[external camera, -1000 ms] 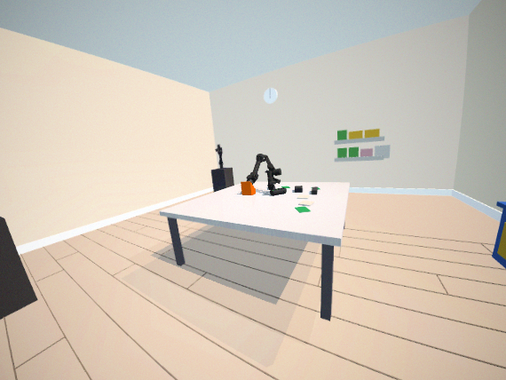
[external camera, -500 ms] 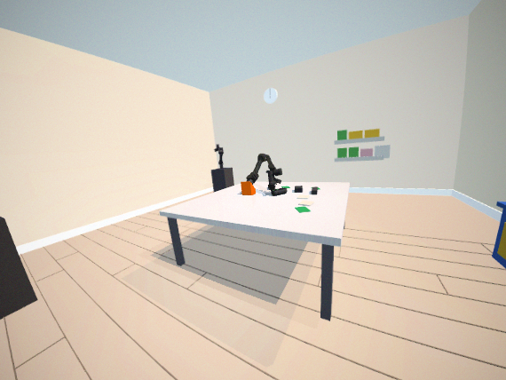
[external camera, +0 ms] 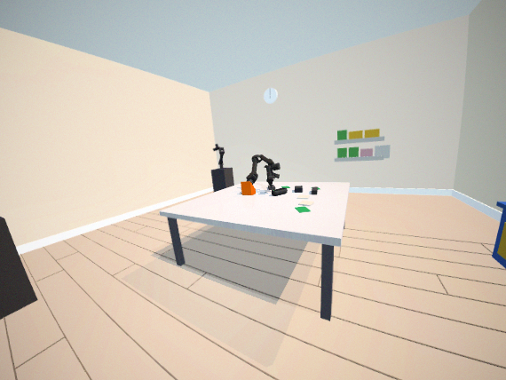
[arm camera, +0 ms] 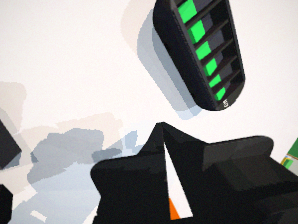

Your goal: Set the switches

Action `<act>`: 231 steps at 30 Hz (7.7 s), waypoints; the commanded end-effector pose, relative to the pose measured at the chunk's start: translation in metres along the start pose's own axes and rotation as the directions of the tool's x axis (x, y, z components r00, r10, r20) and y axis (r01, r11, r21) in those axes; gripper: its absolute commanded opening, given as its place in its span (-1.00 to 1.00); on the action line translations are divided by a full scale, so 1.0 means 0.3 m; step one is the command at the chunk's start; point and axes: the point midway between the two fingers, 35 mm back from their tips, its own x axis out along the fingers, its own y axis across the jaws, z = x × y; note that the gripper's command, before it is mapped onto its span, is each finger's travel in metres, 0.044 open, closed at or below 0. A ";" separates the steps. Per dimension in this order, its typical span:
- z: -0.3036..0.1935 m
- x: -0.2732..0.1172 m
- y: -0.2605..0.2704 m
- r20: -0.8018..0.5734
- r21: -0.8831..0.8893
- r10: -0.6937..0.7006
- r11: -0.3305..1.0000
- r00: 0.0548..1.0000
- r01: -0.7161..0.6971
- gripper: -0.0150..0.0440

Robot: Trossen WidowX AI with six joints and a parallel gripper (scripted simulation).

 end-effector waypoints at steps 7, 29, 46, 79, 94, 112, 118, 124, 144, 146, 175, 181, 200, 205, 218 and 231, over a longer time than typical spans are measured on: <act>0.003 -0.046 0.031 -0.008 -0.012 0.016 1.000 1.000 -0.016 -0.49; 0.412 0.013 -0.279 -0.109 -0.275 0.419 0.858 0.901 -0.433 -0.49; 0.452 0.116 -0.353 -0.111 -0.367 0.499 0.783 0.860 -0.502 -0.49; 0.457 0.244 -0.312 -0.142 -0.486 0.516 0.707 0.845 -0.513 -0.49; 0.447 0.240 -0.296 -0.142 -0.486 0.516 0.707 0.845 -0.514 -0.49; 0.435 0.234 -0.277 -0.142 -0.486 0.516 0.707 0.844 -0.514 -0.49; 0.423 0.230 -0.261 -0.143 -0.486 0.517 0.707 0.844 -0.514 -0.49; 0.410 0.225 -0.242 -0.143 -0.485 0.517 0.707 0.844 -0.515 -0.49; 0.361 0.208 -0.183 -0.143 -0.484 0.518 0.707 0.844 -0.516 -0.49; 0.356 0.207 -0.178 -0.143 -0.484 0.518 0.707 0.843 -0.516 -0.49; 0.434 0.101 -0.328 -0.106 -0.433 0.497 0.756 0.861 -0.490 -0.49; 0.445 0.080 -0.362 -0.100 -0.423 0.494 0.765 0.864 -0.486 -0.49; 0.040 0.005 -0.334 0.145 -0.722 0.253 0.688 0.957 -0.073 -0.49; -0.077 0.021 -0.281 0.201 -0.771 0.174 0.636 0.964 0.046 -0.49; -0.158 0.042 -0.238 0.237 -0.798 0.116 0.590 0.965 0.125 -0.49; -0.158 0.042 -0.238 0.237 -0.798 0.120 0.590 0.964 0.123 -0.49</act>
